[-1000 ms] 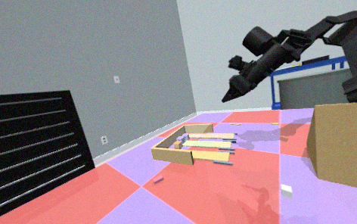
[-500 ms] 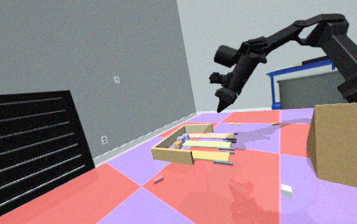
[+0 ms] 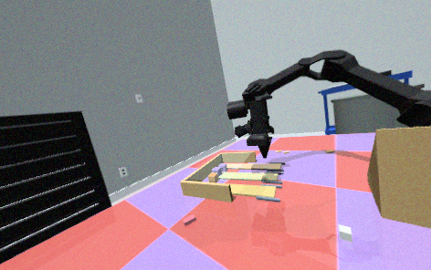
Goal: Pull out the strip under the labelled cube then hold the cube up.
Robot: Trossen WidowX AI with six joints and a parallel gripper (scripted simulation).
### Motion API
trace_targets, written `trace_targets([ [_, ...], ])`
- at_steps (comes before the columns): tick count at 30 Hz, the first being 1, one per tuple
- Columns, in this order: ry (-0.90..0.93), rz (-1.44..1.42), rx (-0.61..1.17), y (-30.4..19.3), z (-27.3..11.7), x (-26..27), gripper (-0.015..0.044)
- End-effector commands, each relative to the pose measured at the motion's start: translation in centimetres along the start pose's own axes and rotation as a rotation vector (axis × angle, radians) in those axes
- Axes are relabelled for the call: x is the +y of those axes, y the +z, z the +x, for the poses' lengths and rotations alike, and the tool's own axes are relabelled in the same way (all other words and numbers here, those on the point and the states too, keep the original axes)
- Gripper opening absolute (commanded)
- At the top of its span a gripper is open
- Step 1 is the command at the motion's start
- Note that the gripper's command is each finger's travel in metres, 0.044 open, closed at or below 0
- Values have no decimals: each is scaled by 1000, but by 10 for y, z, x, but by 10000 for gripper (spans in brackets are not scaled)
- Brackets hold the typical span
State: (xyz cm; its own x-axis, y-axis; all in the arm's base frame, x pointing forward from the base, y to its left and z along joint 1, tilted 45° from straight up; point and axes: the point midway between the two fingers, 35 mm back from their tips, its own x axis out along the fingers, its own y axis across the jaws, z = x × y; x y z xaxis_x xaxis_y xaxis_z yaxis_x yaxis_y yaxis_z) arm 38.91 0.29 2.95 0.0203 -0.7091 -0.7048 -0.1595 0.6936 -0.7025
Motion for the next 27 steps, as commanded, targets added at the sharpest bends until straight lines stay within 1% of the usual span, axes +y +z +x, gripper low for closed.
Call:
trace_targets([
  [1, 9, -2, 25, 0, 0, 1, 0],
  [27, 9, -2, 24, 0, 40, 1, 0],
])
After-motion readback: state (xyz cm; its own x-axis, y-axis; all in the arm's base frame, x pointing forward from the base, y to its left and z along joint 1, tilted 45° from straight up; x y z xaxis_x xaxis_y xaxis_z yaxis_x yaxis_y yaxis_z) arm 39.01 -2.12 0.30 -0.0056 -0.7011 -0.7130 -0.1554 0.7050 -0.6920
